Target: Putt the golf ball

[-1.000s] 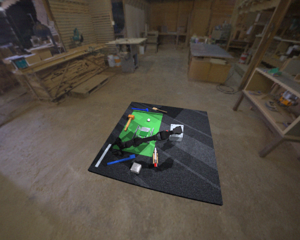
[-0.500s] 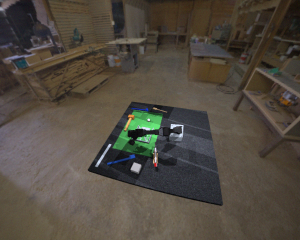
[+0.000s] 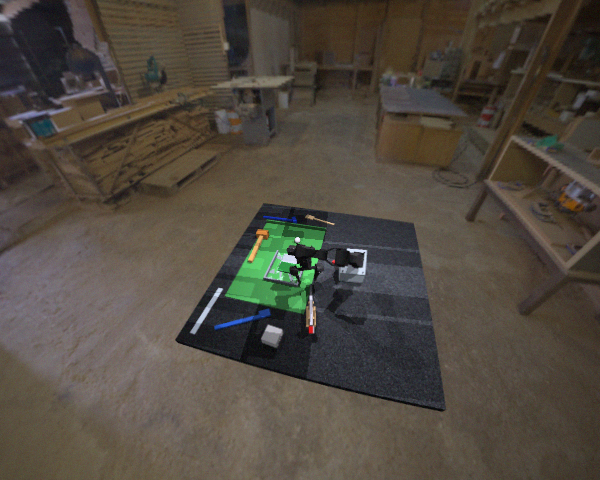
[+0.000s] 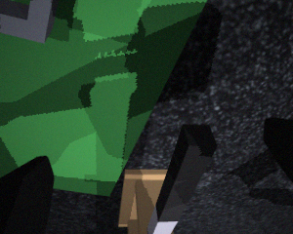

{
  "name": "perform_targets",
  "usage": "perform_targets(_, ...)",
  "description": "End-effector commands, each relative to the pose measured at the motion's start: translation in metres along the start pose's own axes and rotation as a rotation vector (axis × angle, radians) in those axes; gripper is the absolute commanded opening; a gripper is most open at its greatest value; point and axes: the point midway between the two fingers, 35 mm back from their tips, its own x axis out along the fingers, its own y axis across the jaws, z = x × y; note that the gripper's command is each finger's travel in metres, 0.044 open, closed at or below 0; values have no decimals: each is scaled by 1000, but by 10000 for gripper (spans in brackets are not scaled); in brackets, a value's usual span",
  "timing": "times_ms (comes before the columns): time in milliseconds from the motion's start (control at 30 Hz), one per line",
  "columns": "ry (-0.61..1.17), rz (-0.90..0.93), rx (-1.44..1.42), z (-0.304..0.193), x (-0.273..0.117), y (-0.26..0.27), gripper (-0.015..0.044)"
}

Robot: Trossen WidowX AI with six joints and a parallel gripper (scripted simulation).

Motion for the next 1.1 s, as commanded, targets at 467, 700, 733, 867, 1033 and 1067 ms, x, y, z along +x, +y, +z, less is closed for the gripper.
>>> perform_targets(467,123,46,226,-25,12,-18,440)
perform_targets(700,124,46,226,-27,23,-18,440)
perform_targets(733,123,46,226,-27,25,-17,440)
perform_targets(867,125,46,226,-29,36,-17,440)
perform_targets(1033,127,46,226,-30,42,-16,440)
perform_targets(1067,127,46,226,-30,42,-16,440)
